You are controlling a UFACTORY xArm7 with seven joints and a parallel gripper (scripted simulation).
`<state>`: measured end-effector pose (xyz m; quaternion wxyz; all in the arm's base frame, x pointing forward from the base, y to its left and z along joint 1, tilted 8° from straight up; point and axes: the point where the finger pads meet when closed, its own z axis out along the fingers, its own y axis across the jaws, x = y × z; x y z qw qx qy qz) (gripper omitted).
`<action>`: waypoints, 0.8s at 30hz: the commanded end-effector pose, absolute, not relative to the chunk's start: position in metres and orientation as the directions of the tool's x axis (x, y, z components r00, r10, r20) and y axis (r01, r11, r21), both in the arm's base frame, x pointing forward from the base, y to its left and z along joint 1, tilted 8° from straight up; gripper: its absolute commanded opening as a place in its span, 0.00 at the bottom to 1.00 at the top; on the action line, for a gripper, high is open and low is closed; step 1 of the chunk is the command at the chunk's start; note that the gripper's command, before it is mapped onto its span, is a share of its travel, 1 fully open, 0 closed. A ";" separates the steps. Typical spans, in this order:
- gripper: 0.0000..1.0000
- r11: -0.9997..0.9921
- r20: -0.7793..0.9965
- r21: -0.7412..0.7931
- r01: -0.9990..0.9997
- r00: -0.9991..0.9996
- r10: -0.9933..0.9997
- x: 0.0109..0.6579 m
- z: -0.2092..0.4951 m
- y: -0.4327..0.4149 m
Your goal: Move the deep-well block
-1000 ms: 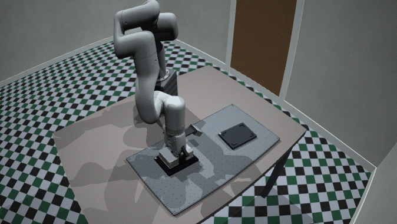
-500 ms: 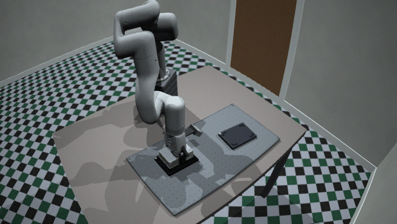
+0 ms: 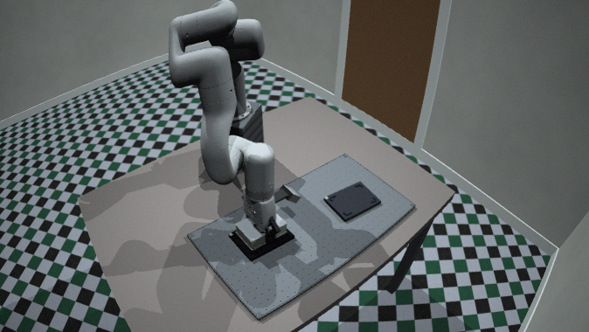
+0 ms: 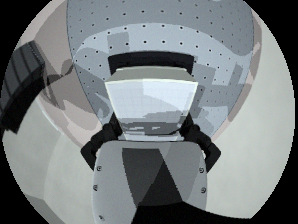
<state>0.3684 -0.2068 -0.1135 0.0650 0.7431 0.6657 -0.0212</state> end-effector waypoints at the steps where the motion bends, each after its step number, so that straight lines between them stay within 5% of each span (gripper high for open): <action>1: 0.00 -0.105 -0.119 0.071 0.992 0.113 0.986 0.370 -0.113 -0.207; 24: 0.00 -0.105 -0.119 0.071 0.992 0.113 0.986 0.370 -0.116 -0.208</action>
